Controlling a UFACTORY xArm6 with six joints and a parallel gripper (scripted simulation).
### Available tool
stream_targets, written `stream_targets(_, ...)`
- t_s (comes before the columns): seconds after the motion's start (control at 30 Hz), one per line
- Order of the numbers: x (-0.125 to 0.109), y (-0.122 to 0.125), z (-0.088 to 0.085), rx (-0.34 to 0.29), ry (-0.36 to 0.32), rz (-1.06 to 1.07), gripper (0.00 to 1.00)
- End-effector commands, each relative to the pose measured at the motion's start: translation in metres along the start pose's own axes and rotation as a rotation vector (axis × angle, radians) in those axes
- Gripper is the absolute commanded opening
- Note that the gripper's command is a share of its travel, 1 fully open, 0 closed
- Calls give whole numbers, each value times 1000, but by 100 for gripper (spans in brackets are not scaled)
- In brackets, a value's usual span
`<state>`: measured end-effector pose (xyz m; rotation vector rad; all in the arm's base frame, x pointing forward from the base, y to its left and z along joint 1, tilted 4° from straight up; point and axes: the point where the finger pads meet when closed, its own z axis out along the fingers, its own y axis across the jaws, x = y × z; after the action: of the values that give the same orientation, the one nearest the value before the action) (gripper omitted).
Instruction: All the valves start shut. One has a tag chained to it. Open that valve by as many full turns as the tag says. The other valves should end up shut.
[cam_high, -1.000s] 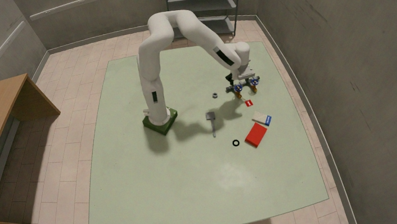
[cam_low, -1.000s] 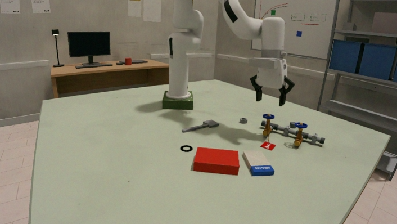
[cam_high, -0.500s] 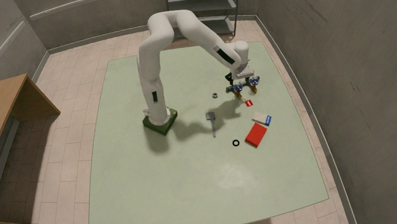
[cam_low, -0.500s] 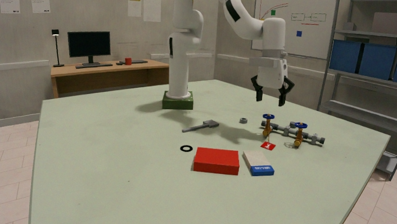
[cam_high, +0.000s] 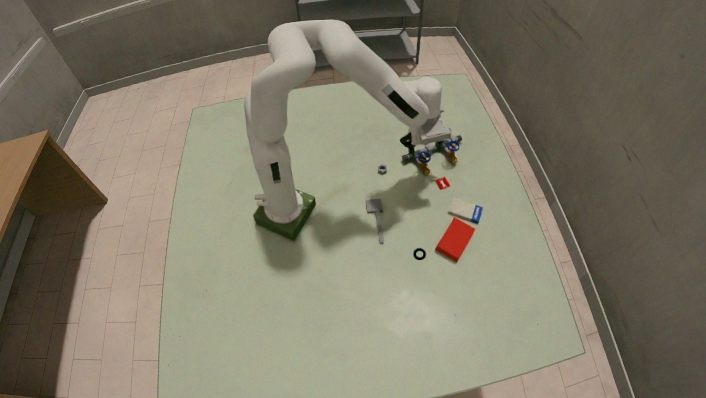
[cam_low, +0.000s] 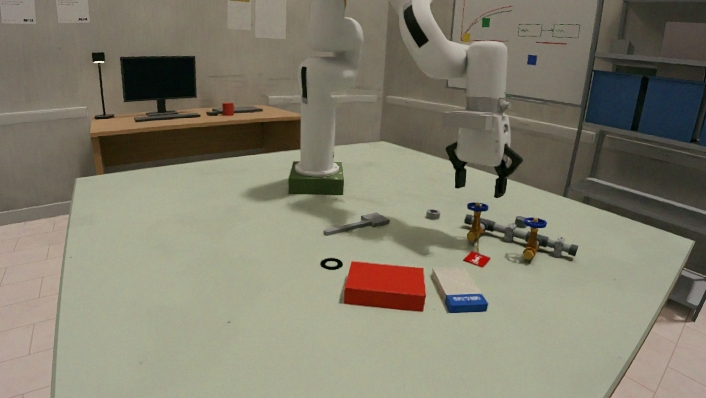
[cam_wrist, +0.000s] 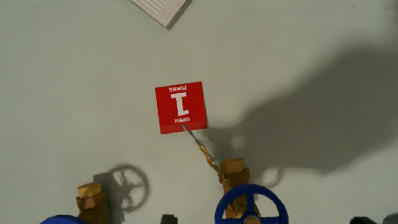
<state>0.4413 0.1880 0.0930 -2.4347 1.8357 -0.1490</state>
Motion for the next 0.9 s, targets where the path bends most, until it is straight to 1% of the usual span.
stream_targets(0.0,0,-2,9,5,-1,0,100)
stream_targets(0.37,-1,-2,33,5,-1,0,100)
stream_targets(0.63,-1,-2,39,5,-1,0,100)
stream_targets(0.83,-1,-2,40,5,-1,0,100)
stream_targets(0.87,-1,-2,40,5,-1,0,0)
